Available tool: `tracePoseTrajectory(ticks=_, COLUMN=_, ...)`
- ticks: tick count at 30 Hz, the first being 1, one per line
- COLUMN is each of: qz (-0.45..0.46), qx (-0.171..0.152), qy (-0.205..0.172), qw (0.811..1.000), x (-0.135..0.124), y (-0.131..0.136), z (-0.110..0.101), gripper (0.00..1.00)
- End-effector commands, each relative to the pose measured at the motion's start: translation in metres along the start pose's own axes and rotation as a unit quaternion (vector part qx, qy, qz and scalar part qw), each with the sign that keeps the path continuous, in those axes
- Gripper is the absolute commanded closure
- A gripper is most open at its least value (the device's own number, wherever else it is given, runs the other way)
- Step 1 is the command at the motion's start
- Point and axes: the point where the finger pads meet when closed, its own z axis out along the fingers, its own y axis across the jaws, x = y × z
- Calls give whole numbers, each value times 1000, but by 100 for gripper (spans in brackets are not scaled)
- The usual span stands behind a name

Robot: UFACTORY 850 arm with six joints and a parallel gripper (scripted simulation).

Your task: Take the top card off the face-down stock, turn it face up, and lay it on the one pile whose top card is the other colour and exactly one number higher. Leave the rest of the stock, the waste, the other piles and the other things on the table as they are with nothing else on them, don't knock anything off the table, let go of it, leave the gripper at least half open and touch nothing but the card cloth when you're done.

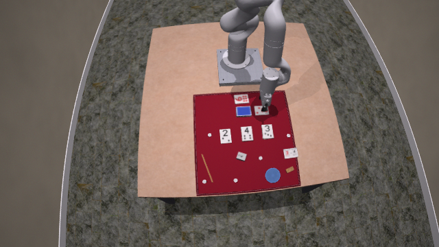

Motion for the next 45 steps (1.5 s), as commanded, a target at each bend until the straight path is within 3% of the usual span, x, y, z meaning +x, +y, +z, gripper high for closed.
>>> tracePoseTrajectory(ticks=1, qz=0, qx=2, qy=-1, qw=1000, x=0, y=-2, z=2, gripper=14)
tracePoseTrajectory(ticks=17, qz=0, qx=2, qy=-1, qw=1000, x=0, y=-2, z=19, gripper=14)
tracePoseTrajectory(ticks=32, qz=0, qx=2, qy=-1, qw=1000, x=0, y=-2, z=49, gripper=14)
tracePoseTrajectory(ticks=45, qz=0, qx=2, qy=-1, qw=1000, x=0, y=-2, z=55, gripper=14)
